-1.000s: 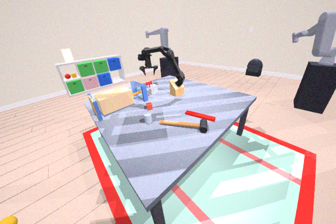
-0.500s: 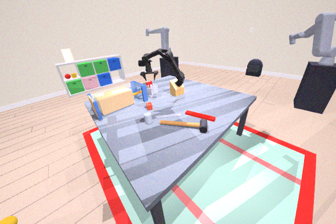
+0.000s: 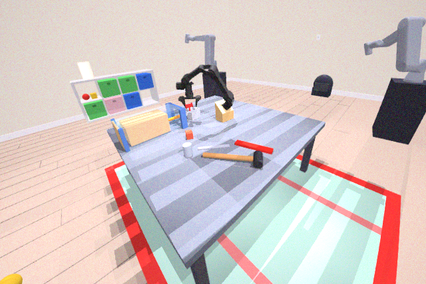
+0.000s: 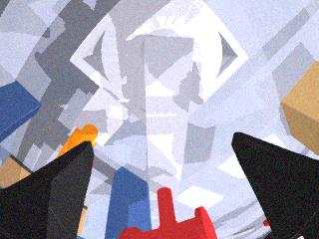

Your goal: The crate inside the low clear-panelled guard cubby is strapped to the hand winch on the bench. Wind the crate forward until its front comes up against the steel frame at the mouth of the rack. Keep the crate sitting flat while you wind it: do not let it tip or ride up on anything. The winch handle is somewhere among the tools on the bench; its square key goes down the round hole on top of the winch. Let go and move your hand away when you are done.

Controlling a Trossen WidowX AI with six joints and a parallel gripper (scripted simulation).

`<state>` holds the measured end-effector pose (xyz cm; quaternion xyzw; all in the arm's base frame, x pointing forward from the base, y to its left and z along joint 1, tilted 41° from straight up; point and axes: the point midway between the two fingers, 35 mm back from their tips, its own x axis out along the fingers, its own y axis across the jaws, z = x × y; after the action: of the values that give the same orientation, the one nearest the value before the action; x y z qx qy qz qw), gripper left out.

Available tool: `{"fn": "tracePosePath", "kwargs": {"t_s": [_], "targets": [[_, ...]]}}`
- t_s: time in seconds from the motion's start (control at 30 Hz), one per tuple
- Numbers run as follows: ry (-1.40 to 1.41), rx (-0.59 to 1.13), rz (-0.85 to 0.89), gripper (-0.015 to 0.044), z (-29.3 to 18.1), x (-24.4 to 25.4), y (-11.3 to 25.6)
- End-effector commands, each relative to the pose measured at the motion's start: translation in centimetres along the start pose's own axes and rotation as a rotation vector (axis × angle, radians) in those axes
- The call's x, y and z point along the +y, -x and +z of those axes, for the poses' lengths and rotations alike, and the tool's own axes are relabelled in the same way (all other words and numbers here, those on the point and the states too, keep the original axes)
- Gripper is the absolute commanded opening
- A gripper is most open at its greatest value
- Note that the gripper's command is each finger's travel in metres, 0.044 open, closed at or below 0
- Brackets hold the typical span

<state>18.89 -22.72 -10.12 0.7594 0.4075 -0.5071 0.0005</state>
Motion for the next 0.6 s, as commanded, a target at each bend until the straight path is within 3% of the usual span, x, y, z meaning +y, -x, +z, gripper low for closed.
{"fn": "tracePosePath", "kwargs": {"t_s": [0.0,0.43,0.57], "targets": [[-0.006,0.007,-0.005,0.044,0.0,-0.1,-0.9],[-0.006,0.007,-0.005,0.044,0.0,-0.1,-2.4],[0.0,0.001,-0.003,0.0335,0.0,0.0,-1.8]]}}
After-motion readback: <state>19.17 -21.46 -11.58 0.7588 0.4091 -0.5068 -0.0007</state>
